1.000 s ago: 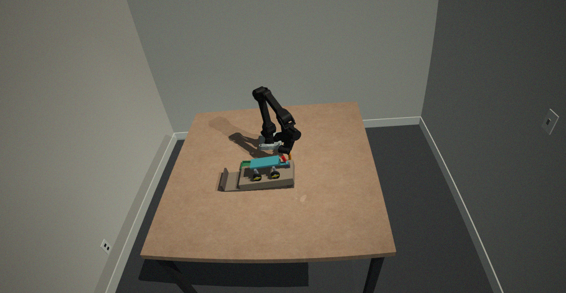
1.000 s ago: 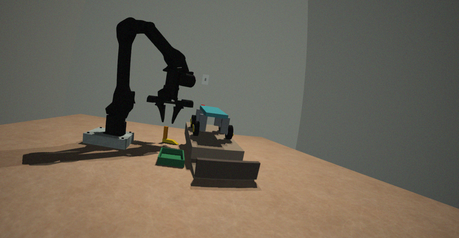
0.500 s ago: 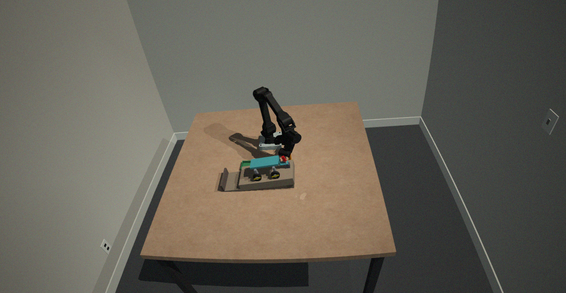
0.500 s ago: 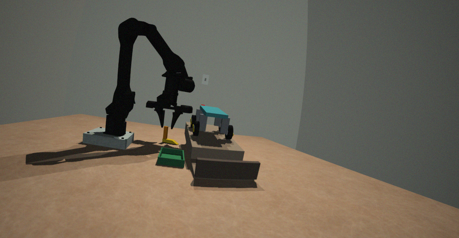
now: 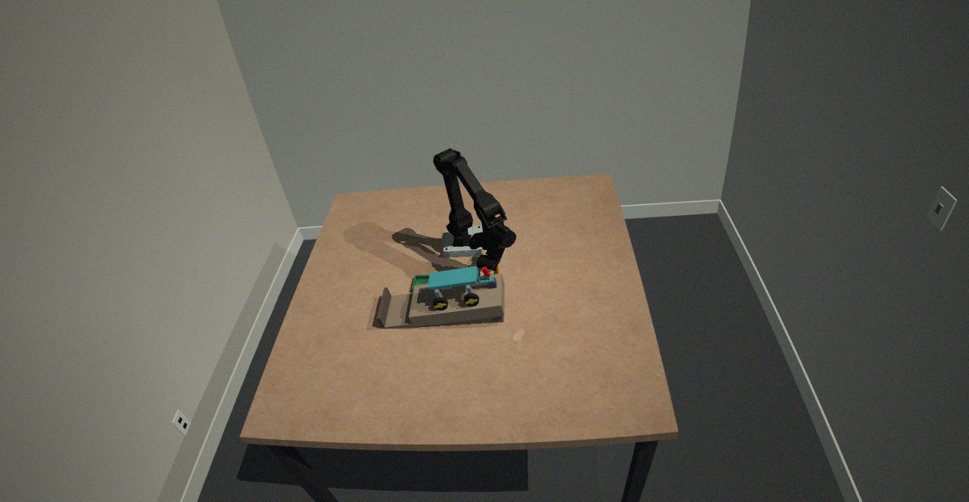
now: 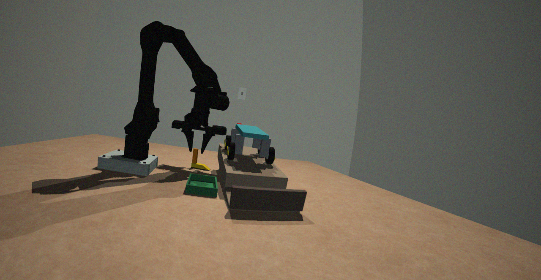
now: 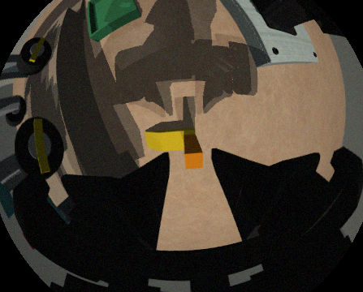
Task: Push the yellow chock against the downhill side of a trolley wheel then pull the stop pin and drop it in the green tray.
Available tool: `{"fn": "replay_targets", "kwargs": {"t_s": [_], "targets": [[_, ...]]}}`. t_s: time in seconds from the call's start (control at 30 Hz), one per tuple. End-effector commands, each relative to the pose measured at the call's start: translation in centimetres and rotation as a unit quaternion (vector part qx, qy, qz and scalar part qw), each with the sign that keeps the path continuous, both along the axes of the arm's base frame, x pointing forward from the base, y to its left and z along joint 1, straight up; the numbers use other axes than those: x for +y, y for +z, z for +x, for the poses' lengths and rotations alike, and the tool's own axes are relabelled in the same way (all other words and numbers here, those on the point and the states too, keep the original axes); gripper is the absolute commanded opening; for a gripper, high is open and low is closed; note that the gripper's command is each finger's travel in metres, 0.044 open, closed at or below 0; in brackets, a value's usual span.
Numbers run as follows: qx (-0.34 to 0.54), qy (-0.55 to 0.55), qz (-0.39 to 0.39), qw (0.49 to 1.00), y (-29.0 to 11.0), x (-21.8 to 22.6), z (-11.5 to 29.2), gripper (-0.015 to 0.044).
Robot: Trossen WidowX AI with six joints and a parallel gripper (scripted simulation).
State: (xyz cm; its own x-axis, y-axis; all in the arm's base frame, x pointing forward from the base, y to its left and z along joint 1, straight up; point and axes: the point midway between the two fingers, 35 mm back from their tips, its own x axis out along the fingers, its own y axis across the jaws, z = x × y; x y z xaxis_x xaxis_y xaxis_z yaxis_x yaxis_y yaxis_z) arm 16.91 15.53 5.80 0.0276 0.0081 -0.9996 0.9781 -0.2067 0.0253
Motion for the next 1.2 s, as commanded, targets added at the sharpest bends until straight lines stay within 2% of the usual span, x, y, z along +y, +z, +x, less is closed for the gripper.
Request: {"fn": "replay_targets", "kwargs": {"t_s": [0.0, 0.4, 0.73, 0.87, 1.17], "targets": [[0.004, -0.001, -0.001, 1.0, -0.6, -0.1, -0.2, 0.019], [0.004, -0.001, -0.001, 1.0, -2.5, -0.1, -0.1, 0.019], [0.004, -0.001, -0.001, 1.0, -2.6, -0.1, -0.2, 0.019], [0.0, 0.0, 0.0, 1.0, -2.3, 0.0, 0.1, 0.0085], [0.0, 0.0, 0.0, 1.0, -2.3, 0.0, 0.1, 0.0025]]}}
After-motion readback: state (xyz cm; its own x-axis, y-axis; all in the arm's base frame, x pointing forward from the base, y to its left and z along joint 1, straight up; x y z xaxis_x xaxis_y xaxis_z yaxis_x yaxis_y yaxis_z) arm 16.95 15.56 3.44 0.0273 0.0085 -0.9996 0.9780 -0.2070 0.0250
